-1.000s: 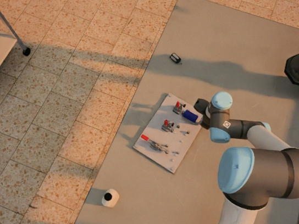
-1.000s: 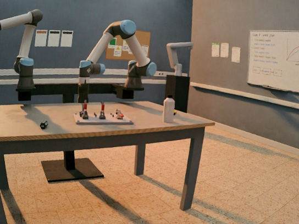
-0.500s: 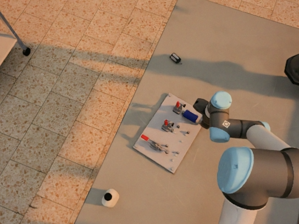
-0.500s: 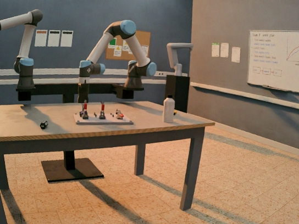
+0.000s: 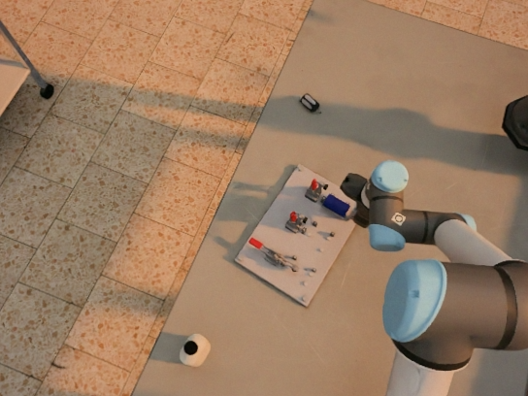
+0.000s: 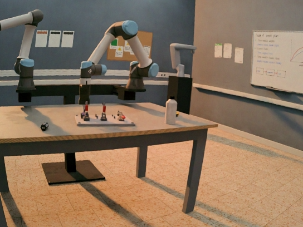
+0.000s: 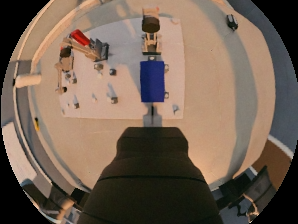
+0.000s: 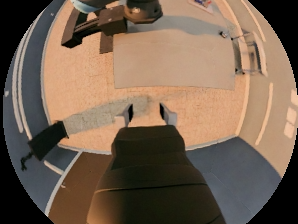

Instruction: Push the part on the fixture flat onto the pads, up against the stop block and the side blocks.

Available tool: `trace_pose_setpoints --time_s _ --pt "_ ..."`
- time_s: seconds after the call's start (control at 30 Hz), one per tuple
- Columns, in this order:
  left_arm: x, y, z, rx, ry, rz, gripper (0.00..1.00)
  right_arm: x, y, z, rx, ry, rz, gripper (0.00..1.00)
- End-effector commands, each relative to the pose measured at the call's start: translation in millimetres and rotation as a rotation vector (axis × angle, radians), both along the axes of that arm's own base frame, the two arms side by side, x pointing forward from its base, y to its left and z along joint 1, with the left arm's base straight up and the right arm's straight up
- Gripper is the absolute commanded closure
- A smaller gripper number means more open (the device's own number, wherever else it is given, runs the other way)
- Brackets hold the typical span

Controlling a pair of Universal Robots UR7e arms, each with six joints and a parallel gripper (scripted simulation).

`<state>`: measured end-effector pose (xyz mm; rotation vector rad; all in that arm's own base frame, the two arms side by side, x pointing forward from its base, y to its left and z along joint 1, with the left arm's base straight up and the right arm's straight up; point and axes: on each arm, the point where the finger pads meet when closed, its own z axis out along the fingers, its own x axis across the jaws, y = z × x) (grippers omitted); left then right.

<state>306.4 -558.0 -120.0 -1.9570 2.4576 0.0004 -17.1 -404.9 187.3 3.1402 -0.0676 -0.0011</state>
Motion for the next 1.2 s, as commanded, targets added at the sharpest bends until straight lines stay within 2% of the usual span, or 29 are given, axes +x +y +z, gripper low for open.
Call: trace_pose_setpoints --time_s 0.0,1.17 --pt "4.0 -1.1 0.6 -0.002 -0.001 0.002 1.0 -0.8 1.3 -0.3 0.001 -0.001 -0.001 0.0" --pt "6.9 -1.3 0.3 -0.001 -0.001 0.001 1.0 -0.8 1.3 -0.3 0.001 -0.001 -0.001 0.0"
